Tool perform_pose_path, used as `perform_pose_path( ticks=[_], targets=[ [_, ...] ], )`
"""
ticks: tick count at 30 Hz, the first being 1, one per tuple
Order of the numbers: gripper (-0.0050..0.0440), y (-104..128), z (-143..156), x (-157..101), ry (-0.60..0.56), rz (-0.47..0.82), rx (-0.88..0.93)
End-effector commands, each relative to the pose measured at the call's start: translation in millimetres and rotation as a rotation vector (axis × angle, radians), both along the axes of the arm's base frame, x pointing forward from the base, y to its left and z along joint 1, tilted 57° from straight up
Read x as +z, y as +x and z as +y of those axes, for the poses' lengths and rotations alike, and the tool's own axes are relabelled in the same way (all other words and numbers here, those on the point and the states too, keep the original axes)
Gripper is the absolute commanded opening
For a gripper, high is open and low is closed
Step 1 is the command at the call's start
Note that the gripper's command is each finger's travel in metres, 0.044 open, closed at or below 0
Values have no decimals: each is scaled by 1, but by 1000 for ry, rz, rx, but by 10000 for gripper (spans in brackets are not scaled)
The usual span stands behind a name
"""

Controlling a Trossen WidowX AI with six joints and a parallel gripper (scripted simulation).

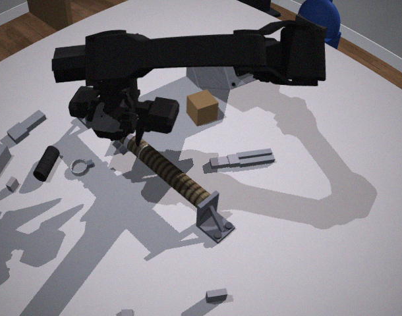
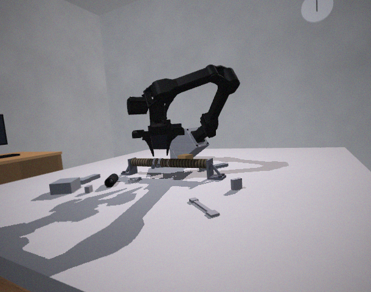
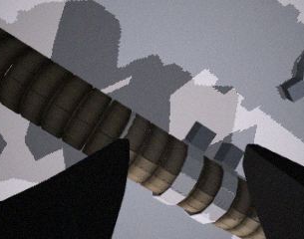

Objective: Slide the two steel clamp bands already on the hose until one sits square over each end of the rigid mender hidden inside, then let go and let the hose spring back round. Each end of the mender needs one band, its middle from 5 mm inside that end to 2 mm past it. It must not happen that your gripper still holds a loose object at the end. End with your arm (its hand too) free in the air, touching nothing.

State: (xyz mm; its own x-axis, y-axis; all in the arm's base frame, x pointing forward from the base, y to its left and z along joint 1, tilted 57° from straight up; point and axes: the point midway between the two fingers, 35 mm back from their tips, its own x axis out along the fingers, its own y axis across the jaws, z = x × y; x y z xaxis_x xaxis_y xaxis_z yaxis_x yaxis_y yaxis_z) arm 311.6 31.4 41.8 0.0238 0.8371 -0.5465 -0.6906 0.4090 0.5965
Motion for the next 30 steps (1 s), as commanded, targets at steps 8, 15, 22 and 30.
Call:
perform_pose_path(
  ticks=[8, 15, 22, 30],
  targets=[
    [131, 11, -15, -8, 16, 477, -294],
    [90, 11, -15, -8, 16, 477, -294],
    [90, 11, -10, -11, 15, 477, -295],
    [90, 12, 0, -18, 13, 477, -296]
  ],
)
